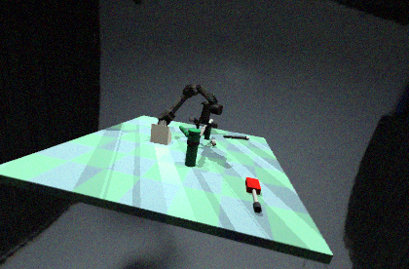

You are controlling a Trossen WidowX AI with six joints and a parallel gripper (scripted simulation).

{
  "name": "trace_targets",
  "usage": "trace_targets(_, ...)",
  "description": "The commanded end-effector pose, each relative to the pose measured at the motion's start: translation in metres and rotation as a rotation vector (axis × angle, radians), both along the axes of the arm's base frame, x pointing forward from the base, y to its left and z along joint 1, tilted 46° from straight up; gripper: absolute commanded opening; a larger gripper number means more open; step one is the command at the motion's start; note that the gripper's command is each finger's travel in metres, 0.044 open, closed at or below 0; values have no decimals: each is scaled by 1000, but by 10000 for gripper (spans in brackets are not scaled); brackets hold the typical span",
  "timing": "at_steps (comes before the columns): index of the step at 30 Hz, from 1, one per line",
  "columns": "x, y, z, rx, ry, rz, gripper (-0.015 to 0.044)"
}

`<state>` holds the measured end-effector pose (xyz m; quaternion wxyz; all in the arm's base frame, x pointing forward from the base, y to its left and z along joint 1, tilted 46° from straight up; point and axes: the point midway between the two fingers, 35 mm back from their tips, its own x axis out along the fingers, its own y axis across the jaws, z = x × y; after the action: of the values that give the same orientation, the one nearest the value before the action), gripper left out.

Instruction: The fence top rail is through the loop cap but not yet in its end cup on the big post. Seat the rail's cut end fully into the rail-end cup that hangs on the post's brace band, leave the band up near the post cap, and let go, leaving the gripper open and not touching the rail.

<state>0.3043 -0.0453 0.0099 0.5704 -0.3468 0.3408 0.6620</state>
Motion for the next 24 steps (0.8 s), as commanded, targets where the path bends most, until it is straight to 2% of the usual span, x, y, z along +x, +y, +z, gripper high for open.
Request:
trace_targets(1, 6, -11, 1, -21, -21, -10, 0)
trace_targets(17, 1, -5, -5, 1, 0, 1, 0)
trace_targets(24, 1, -5, -5, 1, 0, 1, 184)
